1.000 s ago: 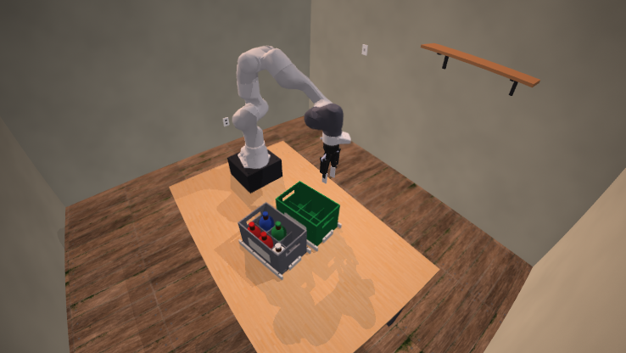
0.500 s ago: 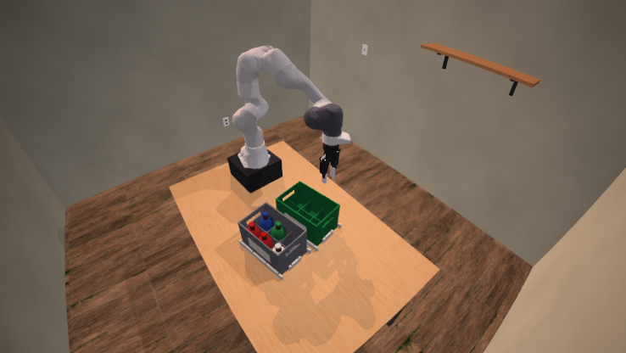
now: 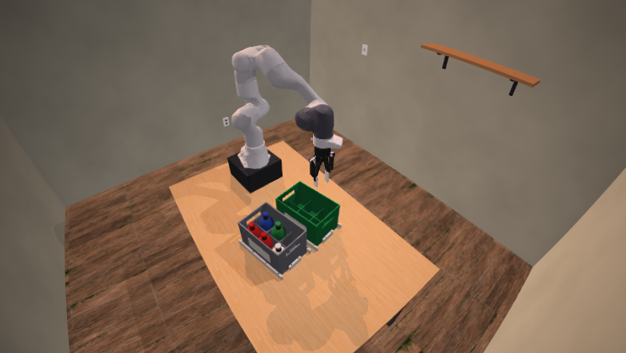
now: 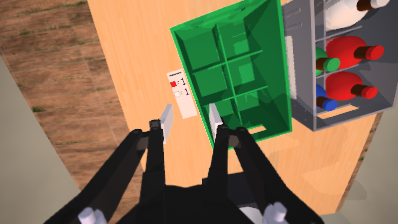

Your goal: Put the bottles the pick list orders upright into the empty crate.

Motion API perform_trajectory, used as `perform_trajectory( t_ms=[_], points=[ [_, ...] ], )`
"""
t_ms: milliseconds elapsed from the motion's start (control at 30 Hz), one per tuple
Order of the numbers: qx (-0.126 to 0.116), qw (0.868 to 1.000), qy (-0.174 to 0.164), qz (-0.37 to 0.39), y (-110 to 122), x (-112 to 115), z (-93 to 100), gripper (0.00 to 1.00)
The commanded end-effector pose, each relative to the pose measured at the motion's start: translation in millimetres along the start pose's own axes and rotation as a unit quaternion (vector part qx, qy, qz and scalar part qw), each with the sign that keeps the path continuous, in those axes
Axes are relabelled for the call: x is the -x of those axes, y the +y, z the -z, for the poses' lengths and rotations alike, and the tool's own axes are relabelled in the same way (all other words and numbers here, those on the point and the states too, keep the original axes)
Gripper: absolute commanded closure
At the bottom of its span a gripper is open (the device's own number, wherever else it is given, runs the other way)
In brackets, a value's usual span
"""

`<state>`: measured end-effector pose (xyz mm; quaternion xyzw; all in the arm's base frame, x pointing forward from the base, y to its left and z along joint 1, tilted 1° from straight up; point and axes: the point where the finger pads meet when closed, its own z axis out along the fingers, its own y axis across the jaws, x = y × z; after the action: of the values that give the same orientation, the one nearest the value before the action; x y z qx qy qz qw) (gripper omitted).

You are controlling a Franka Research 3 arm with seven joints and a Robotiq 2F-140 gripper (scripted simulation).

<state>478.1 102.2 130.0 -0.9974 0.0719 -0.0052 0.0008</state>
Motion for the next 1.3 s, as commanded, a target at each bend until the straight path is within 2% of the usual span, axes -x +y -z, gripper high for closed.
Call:
perform_trajectory(
  t_ms=[0,267,533,600,633,833,1100,1167,1200,1267],
  points=[
    [0.004,0.998,-0.002,-0.068,13.2,-1.1,2.7,0.62],
    [0.002,0.988,-0.001,-0.152,45.4,-11.4,11.8,0.62],
    [0.0,0.972,0.001,-0.235,82.1,-23.3,22.2,0.62],
    [0.0,0.972,0.001,-0.235,82.1,-23.3,22.2,0.62],
    [-0.001,0.965,0.001,-0.263,86.7,-24.7,23.5,0.62],
    [-0.002,0.948,0.002,-0.317,114.3,-33.6,31.4,0.62],
    [-0.005,0.919,0.005,-0.395,151.1,-45.4,41.8,0.62],
    [-0.005,0.919,0.005,-0.395,151.1,-45.4,41.8,0.62],
    [-0.005,0.907,0.006,-0.42,155.7,-46.9,43.1,0.62],
    [-0.005,0.9,0.006,-0.436,164.9,-49.9,45.7,0.62]
  ],
)
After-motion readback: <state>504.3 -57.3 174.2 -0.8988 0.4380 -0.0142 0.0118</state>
